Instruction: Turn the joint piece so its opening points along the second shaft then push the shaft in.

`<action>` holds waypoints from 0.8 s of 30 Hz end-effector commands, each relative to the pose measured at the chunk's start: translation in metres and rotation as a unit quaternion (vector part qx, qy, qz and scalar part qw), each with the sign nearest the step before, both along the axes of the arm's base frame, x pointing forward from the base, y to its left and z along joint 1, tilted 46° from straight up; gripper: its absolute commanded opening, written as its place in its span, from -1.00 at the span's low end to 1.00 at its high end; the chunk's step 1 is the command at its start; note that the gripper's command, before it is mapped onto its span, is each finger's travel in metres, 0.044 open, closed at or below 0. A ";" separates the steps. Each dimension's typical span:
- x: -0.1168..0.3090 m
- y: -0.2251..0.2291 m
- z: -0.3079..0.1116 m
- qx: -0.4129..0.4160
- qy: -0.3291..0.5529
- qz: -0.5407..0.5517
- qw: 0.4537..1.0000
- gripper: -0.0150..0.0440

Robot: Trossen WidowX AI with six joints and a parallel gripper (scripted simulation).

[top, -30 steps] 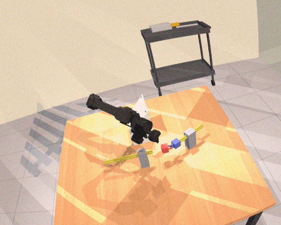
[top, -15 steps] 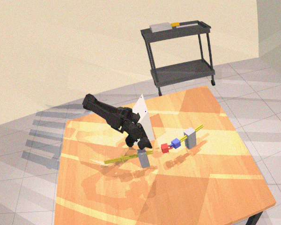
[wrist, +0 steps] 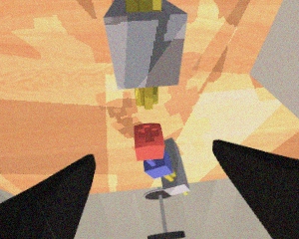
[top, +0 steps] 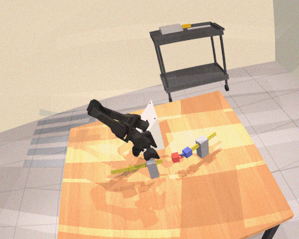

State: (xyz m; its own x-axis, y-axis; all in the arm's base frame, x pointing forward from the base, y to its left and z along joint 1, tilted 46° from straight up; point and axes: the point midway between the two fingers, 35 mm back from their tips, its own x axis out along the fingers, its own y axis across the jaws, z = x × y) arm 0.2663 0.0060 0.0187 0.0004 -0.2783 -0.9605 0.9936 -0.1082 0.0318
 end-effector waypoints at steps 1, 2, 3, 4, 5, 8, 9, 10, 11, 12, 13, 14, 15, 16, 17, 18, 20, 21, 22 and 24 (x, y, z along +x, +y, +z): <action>0.003 -0.007 0.007 -0.009 0.004 0.031 0.999 1.00; 0.004 -0.010 0.010 -0.014 0.007 0.046 0.999 1.00; 0.004 -0.013 0.013 -0.020 0.011 0.062 0.998 1.00; 0.005 -0.016 0.016 -0.025 0.016 0.077 0.997 1.00; 0.006 -0.020 0.019 -0.030 0.020 0.092 0.995 1.00; 0.007 -0.030 0.028 -0.046 0.035 0.136 0.989 1.00; 0.008 -0.033 0.031 -0.051 0.040 0.151 0.986 1.00; 0.008 -0.036 0.034 -0.057 0.046 0.165 0.984 1.00; 0.008 -0.040 0.037 -0.062 0.052 0.180 0.980 1.00; 0.008 -0.043 0.040 -0.067 0.058 0.194 0.977 1.00; 0.009 -0.046 0.043 -0.072 0.064 0.208 0.973 1.00; 0.009 -0.050 0.046 -0.077 0.070 0.222 0.969 1.00; 0.009 -0.053 0.050 -0.082 0.077 0.236 0.965 1.00; 0.009 -0.056 0.053 -0.087 0.084 0.249 0.961 1.00; 0.009 -0.060 0.056 -0.092 0.091 0.263 0.956 1.00; 0.008 -0.063 0.059 -0.097 0.098 0.276 0.951 1.00; 0.008 -0.070 0.066 -0.106 0.113 0.302 0.940 1.00; 0.008 -0.073 0.069 -0.111 0.121 0.315 0.935 1.00; 0.007 -0.076 0.072 -0.115 0.129 0.328 0.929 1.00; 0.006 -0.083 0.079 -0.123 0.145 0.353 0.916 1.00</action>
State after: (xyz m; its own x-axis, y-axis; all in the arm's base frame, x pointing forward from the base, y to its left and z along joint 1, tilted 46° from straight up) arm 0.2732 -0.0670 0.0852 0.0136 -0.4861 -0.8738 0.8356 0.4855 -0.2570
